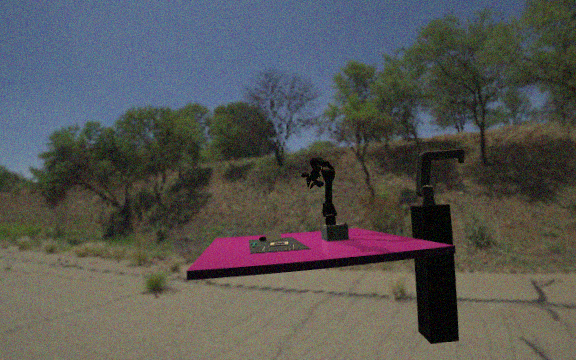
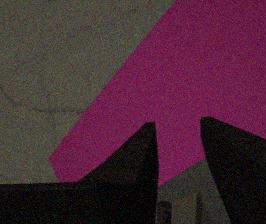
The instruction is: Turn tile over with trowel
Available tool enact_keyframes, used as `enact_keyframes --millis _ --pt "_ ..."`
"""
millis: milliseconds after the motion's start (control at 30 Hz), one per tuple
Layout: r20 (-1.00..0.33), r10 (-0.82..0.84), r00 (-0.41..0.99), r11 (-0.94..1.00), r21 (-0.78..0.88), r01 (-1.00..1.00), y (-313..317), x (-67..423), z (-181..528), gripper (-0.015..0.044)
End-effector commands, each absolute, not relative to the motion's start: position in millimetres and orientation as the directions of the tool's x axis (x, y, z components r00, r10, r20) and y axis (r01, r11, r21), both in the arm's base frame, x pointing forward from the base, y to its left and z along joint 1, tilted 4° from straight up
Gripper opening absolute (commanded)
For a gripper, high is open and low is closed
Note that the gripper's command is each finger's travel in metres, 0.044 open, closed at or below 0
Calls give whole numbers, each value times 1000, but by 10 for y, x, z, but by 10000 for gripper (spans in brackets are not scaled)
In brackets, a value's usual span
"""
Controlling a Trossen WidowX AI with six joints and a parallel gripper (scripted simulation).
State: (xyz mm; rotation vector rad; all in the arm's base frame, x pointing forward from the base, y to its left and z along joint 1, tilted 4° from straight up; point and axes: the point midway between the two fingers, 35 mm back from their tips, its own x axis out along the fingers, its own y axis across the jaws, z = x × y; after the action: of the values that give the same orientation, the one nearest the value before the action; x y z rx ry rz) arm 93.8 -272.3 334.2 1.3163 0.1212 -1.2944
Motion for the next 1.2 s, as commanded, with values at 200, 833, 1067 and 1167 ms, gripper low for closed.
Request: enact_keyframes --millis 200,833,1067,1167 --pt "-744 -531 406 -45 504 863 -2902 1301 3187 100" --pt "-832 -385 400 452 208 867 -3107 2014 2805 100" --pt "-861 -331 387 617 113 779 -3122 2315 2626 100" --pt "-873 -308 379 680 76 729 -3117 2445 2544 100"
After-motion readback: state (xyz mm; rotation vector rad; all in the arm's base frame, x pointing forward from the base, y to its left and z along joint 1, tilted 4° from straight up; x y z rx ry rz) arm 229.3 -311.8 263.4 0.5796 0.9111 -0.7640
